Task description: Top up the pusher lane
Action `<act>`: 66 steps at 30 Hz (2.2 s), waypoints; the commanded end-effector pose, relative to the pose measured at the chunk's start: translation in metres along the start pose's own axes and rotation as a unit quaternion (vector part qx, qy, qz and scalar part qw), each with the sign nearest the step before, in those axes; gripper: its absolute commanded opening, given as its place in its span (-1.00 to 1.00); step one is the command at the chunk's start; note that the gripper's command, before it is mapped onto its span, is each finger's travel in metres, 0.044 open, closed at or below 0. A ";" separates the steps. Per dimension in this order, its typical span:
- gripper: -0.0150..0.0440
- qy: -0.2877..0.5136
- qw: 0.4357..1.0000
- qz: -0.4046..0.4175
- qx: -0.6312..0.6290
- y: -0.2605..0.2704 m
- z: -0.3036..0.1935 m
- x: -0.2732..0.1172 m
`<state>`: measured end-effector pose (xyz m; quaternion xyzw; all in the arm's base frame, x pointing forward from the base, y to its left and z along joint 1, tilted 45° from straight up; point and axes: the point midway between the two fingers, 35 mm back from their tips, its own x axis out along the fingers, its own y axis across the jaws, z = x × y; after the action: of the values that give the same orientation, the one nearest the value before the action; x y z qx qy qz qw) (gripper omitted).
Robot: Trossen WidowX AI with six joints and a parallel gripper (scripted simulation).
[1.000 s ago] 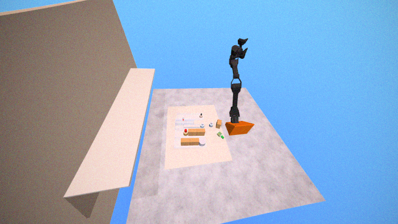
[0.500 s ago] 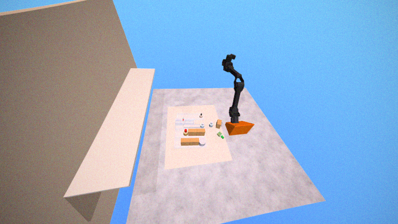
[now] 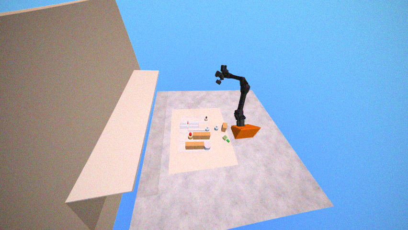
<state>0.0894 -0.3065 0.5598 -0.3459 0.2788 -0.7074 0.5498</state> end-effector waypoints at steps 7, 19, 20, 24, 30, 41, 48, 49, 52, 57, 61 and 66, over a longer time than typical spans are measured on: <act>1.00 -0.047 0.974 0.222 0.025 0.162 0.044 -0.052; 1.00 -0.037 0.896 0.442 -0.013 0.313 0.043 -0.196; 1.00 -0.033 0.889 0.456 -0.020 0.322 0.040 -0.210; 1.00 -0.016 0.860 0.508 -0.057 0.356 0.018 -0.271; 1.00 0.012 0.824 0.552 -0.126 0.385 -0.030 -0.354; 1.00 0.028 0.807 0.515 -0.287 0.373 -0.165 -0.461; 1.00 0.017 0.816 0.486 -0.313 0.363 -0.192 -0.469; 1.00 0.017 0.816 0.486 -0.313 0.363 -0.192 -0.469; 1.00 0.016 0.816 0.486 -0.313 0.376 -0.197 -0.463; 1.00 0.016 0.816 0.486 -0.313 0.383 -0.200 -0.459; 1.00 0.016 0.816 0.485 -0.313 0.393 -0.203 -0.452; 1.00 0.016 0.816 0.485 -0.313 0.403 -0.208 -0.445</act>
<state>0.2299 0.0403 0.0481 -0.3012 0.6238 -0.2279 0.6843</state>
